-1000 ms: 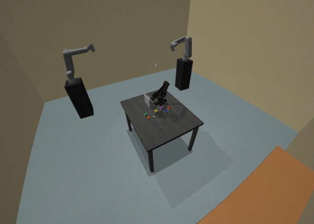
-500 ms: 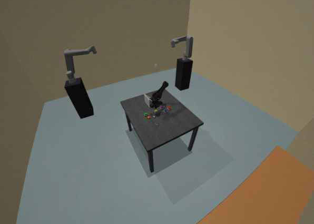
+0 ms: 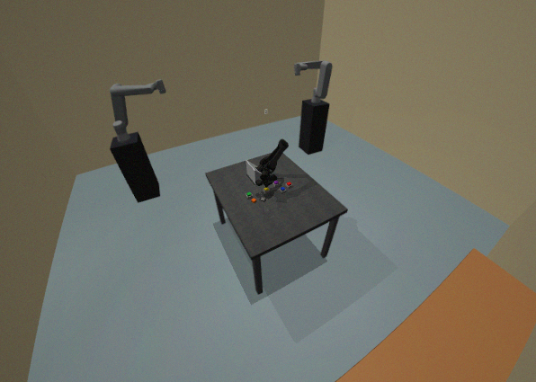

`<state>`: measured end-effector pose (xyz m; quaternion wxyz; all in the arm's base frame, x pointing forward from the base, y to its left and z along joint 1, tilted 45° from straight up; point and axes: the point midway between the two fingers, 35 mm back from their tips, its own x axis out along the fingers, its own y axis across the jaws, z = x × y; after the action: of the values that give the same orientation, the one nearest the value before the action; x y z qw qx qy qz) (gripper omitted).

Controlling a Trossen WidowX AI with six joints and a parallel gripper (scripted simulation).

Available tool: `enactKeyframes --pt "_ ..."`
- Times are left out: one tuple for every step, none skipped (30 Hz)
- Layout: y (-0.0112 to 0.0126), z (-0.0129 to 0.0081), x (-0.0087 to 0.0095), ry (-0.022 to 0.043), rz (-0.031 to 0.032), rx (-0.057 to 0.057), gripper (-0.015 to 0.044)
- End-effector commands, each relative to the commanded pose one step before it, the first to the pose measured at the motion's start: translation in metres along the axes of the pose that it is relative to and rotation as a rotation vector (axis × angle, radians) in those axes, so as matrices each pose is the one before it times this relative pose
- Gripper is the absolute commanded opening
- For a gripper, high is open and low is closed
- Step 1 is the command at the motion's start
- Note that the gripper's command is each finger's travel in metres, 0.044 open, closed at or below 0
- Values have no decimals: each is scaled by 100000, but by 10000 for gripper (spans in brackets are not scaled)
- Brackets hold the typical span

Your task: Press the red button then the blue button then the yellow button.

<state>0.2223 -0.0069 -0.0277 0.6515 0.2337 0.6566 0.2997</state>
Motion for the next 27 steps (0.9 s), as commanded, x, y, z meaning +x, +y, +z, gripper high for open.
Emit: enactKeyframes --pt "136 -304 998 848 974 838 20" --pt "3 -3 164 -1 10 -2 20" --pt "4 -4 164 -1 12 -2 20" --pt "5 -5 163 0 14 -3 20" --pt "6 -6 163 0 15 -3 20" --pt "6 -7 163 1 17 -3 20" --pt "7 -8 162 1 18 -3 20" --pt "8 -9 162 2 20 -4 20" --pt "7 -8 134 2 18 -3 20" --pt "4 -5 80 1 11 -2 20" --pt "2 -2 27 0 4 -1 20" --pt "0 0 0 0 0 0 20" --pt "0 0 0 0 0 0 20" --pt "0 0 0 0 0 0 20" --pt "0 0 0 0 0 0 20" --pt "0 0 0 0 0 0 20" --pt "0 0 0 0 0 0 20" --pt "0 0 0 0 0 0 20" --pt "0 0 0 0 0 0 20" --pt "0 0 0 0 0 0 20" --pt "0 0 0 0 0 0 20" --pt "0 0 0 0 0 0 20" --pt "0 0 0 0 0 0 20" --pt "0 0 0 0 0 0 20" --pt "0 0 0 0 0 0 20" --pt "0 0 0 0 0 0 20" --pt "0 0 0 0 0 0 20"
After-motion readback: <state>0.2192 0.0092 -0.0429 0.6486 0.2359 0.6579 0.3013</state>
